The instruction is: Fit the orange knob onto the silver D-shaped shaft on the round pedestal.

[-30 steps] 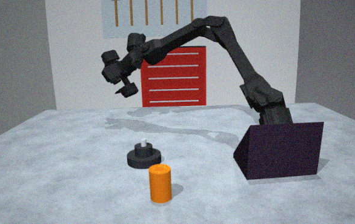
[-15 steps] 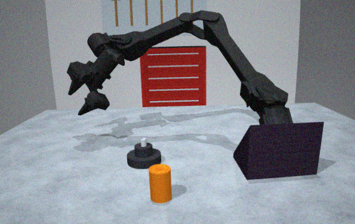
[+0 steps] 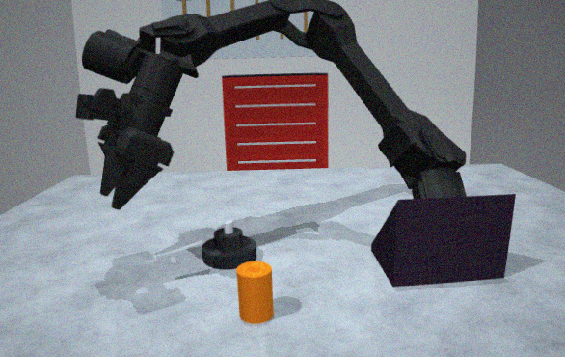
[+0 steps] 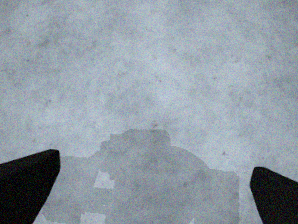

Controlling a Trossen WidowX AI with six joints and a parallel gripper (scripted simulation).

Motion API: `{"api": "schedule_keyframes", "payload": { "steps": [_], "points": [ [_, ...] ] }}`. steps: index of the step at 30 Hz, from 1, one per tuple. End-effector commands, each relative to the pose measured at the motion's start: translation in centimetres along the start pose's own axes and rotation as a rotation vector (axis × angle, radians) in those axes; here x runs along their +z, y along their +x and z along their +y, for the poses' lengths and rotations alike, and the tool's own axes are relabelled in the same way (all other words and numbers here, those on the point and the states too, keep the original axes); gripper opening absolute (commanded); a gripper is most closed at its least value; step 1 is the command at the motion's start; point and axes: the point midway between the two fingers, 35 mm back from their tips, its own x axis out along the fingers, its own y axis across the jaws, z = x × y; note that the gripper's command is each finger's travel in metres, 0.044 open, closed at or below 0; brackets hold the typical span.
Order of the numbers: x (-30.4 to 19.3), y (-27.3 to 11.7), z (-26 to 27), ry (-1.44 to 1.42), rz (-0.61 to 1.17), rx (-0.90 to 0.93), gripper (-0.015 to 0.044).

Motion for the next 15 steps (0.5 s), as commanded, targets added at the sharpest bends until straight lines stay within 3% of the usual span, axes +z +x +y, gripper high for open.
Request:
{"api": "schedule_keyframes", "payload": {
  "steps": [1, 9, 15],
  "points": [
    [-1.5, -0.2, 6.5, 0.103, 0.133, 0.063, 0.044],
    [-6.2, -3.3, 16.5, 0.312, 0.394, -0.014, 0.044],
    [-9.0, -5.3, 19.1, 0.4, 0.48, -0.143, 0.044]
  ]
}}
